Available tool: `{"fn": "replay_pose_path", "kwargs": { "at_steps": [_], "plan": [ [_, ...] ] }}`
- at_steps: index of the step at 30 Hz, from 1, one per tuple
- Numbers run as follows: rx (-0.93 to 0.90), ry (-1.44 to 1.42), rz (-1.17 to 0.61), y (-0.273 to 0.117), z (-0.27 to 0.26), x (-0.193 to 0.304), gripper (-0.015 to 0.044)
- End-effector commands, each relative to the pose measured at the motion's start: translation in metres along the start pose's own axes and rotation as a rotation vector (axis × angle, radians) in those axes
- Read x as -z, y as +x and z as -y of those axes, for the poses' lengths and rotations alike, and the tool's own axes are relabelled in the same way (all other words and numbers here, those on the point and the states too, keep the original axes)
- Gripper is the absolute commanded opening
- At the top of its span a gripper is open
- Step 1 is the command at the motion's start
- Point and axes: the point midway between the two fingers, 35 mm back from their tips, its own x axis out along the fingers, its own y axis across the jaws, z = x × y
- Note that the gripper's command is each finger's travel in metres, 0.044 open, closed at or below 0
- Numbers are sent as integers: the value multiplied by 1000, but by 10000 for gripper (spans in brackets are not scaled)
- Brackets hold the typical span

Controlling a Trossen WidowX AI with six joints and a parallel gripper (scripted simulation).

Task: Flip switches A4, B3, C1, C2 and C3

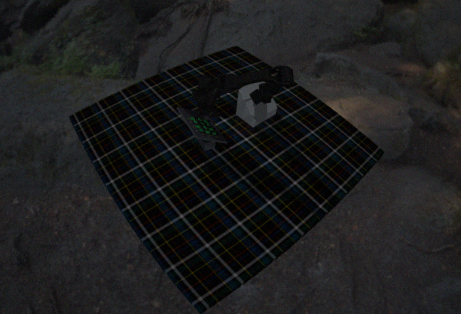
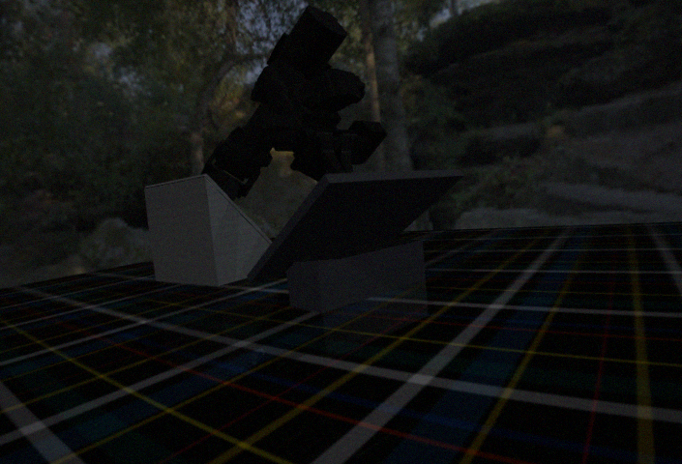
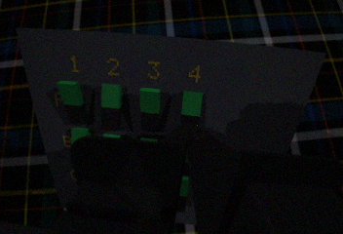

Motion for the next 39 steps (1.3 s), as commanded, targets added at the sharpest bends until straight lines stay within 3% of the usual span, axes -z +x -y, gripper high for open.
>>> {"fn": "replay_pose_path", "kwargs": {
  "at_steps": [1,29,36,39],
  "plan": [
    [4,5,-1,1,1,1,0],
    [4,5,-1,5,1,1,0],
    [7,5,-29,-58,2,-2,0],
    [7,6,-29,-60,2,-2,0]
  ]
}}
